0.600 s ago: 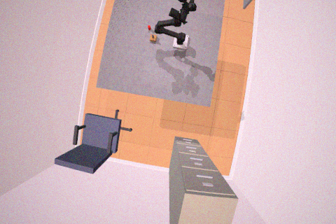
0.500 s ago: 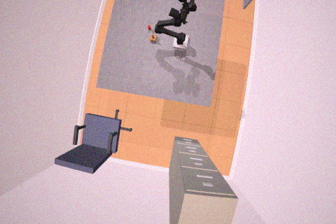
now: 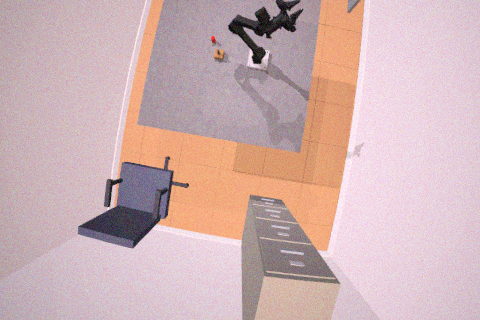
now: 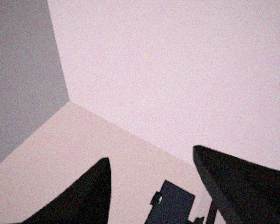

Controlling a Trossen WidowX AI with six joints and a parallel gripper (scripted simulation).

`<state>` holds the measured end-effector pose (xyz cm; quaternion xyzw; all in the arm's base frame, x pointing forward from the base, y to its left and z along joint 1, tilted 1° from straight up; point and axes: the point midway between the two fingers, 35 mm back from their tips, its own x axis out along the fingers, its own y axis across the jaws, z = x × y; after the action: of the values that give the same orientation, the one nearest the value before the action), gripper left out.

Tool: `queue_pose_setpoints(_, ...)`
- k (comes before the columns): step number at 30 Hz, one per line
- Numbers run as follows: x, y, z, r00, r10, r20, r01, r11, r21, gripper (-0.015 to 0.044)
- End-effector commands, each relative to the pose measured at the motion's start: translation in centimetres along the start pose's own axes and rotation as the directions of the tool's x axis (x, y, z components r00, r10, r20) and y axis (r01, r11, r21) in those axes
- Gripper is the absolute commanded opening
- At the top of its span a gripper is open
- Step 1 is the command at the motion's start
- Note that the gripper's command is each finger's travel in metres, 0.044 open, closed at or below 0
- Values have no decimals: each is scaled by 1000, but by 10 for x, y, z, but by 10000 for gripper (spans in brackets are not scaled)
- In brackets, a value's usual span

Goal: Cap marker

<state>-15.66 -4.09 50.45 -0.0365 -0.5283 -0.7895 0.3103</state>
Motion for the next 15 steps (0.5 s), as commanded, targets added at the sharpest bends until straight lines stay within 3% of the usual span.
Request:
queue_pose_setpoints(1,-4,-23,51,974,-112,197,127,990,-63,241)
queue_pose_setpoints(8,-42,-60,132,818,-279,503,374,922,-98,241)
queue_pose_setpoints(15,-119,-84,200,529,-402,748,617,787,-13,241)
